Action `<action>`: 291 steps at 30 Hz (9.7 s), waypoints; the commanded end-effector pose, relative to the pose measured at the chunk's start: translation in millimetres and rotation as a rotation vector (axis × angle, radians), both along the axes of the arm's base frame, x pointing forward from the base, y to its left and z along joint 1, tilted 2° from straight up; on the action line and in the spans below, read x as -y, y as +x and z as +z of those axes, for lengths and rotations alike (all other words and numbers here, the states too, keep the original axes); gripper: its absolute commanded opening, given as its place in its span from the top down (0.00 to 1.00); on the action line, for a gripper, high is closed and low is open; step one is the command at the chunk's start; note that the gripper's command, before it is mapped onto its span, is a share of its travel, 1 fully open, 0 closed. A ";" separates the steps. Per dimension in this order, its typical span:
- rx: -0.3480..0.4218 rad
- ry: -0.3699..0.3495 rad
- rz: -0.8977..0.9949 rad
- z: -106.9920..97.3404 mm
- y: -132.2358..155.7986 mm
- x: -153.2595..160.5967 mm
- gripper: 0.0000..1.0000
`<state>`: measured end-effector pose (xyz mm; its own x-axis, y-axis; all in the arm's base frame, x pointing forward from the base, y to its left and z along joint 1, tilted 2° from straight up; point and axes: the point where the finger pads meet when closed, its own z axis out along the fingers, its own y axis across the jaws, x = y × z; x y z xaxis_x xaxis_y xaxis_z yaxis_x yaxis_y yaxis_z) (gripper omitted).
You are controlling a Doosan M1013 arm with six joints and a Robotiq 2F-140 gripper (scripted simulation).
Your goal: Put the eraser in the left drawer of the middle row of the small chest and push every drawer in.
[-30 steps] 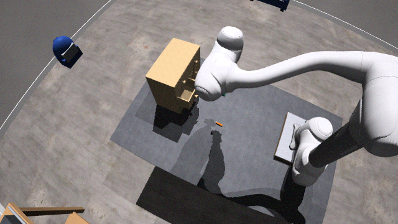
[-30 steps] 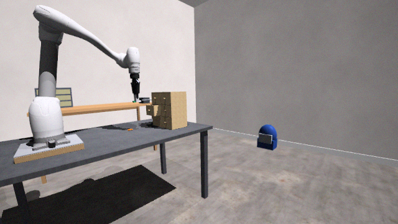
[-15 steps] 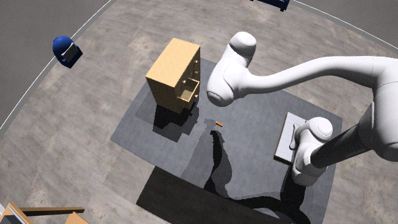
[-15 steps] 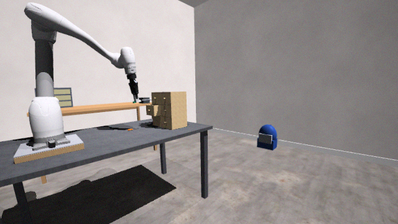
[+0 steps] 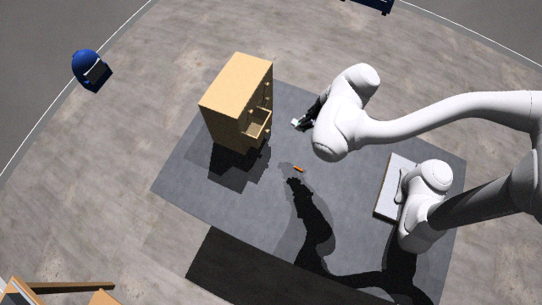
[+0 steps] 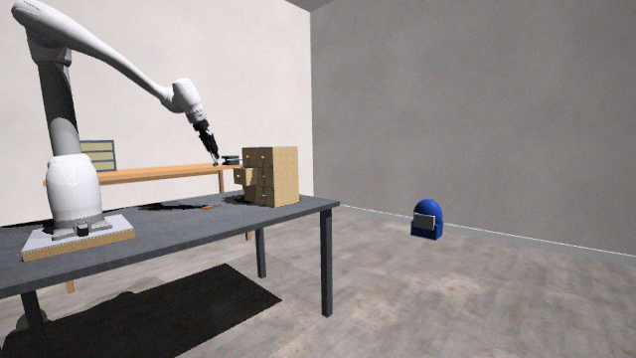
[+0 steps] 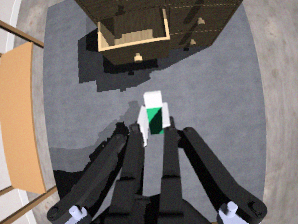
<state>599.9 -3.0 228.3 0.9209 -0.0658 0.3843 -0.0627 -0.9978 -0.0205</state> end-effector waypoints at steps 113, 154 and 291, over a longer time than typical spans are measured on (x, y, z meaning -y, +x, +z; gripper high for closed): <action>0.802 -0.049 -0.016 -11.9 -16.5 -1.4 0.89; 0.807 -0.050 -0.016 -12.5 17.0 0.7 0.89; 0.807 -0.050 -0.016 -6.3 42.0 2.4 0.00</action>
<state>662.1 -6.6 219.7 0.3572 -0.0419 0.9331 -0.0623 -0.9978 -0.0209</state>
